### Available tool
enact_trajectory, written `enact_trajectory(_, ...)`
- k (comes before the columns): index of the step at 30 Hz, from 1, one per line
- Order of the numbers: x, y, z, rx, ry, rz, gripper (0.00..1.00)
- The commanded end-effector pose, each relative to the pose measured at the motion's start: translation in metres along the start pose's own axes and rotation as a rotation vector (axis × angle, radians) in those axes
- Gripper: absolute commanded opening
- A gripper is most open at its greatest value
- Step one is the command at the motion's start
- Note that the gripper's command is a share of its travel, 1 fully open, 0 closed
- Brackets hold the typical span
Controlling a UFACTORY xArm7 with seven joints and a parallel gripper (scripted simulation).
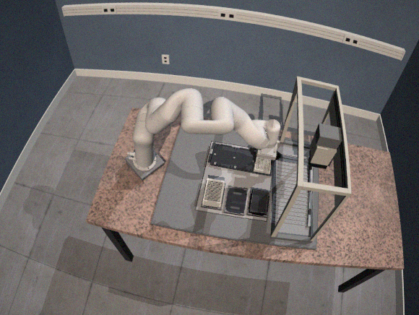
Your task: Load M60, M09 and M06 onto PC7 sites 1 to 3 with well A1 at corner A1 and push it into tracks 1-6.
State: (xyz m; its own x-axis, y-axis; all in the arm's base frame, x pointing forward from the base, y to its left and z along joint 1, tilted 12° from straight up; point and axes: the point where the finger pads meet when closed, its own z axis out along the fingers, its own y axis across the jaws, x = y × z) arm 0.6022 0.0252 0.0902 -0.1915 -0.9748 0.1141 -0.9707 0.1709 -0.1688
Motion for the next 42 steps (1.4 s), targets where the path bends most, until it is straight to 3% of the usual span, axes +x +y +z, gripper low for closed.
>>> enact_trajectory(1, -0.0006, -0.0014, 0.0003, 0.004, -0.001, 0.000, 0.00)
enact_trajectory(20, -0.0006, -0.0015, 0.0011, 0.004, -0.001, 0.000, 0.00)
enact_trajectory(21, -0.0006, -0.0014, 0.0018, 0.004, -0.001, 0.000, 1.00)
enact_trajectory(42, -0.0006, -0.0015, 0.0018, 0.004, -0.001, 0.000, 1.00)
